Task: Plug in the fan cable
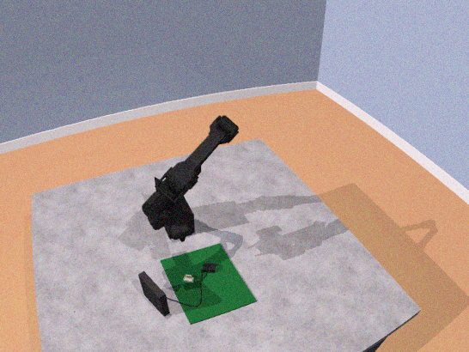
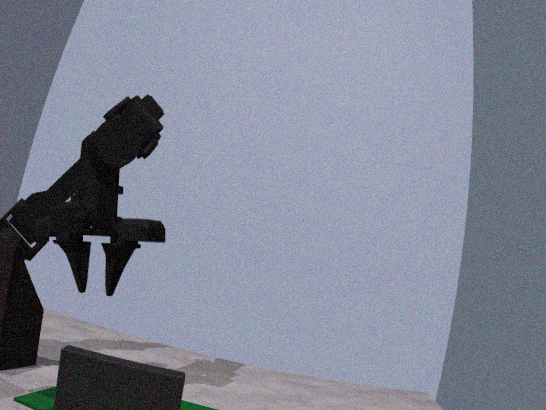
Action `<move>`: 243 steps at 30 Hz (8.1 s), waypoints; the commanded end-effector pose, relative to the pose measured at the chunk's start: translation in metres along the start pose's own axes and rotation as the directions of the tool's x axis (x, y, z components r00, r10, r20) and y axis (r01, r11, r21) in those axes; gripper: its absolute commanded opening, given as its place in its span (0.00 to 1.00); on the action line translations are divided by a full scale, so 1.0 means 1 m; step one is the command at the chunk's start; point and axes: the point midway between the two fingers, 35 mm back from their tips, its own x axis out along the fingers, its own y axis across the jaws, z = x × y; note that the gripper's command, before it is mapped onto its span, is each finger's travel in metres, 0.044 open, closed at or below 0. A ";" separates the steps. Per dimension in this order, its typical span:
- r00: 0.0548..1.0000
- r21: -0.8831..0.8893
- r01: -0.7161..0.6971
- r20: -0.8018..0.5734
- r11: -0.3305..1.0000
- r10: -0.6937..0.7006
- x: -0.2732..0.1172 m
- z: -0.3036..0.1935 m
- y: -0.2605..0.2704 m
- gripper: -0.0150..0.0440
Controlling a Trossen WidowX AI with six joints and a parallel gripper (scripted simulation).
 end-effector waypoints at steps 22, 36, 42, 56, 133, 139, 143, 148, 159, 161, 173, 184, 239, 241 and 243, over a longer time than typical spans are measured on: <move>0.994 0.381 0.078 -0.102 0.921 -0.042 0.109 -0.060 0.029 0.61; 0.993 0.380 0.081 -0.106 0.921 -0.043 0.137 -0.058 0.024 0.61; 0.993 0.381 0.081 -0.106 0.921 -0.043 0.146 -0.057 0.022 0.61; 0.993 0.381 0.082 -0.109 0.921 -0.043 0.166 -0.055 0.019 0.61; 0.996 -0.206 0.083 -0.020 0.975 -0.089 0.063 -0.070 0.052 0.25; 0.995 -0.401 0.097 0.009 0.911 -0.102 0.064 -0.072 0.059 0.25; 0.994 -0.522 0.108 0.029 0.846 -0.109 0.065 -0.074 0.063 0.25; 0.992 -0.658 0.124 0.054 0.742 -0.118 0.065 -0.075 0.069 0.25; 0.985 -0.884 0.157 0.108 0.441 -0.133 0.067 -0.080 0.080 0.25; 0.984 -0.909 0.161 0.117 0.384 -0.135 0.067 -0.081 0.082 0.25; 0.978 -0.916 0.197 0.160 0.349 -0.132 0.074 -0.076 0.082 0.25; 0.964 -0.909 0.265 0.240 0.322 -0.116 0.087 -0.066 0.079 0.25; 0.826 -0.822 0.507 0.549 0.261 0.124 0.133 -0.032 0.078 0.25; 0.820 -0.818 0.512 0.556 0.262 0.136 0.134 -0.032 0.078 0.25; 0.813 -0.815 0.516 0.563 0.262 0.149 0.135 -0.031 0.078 0.25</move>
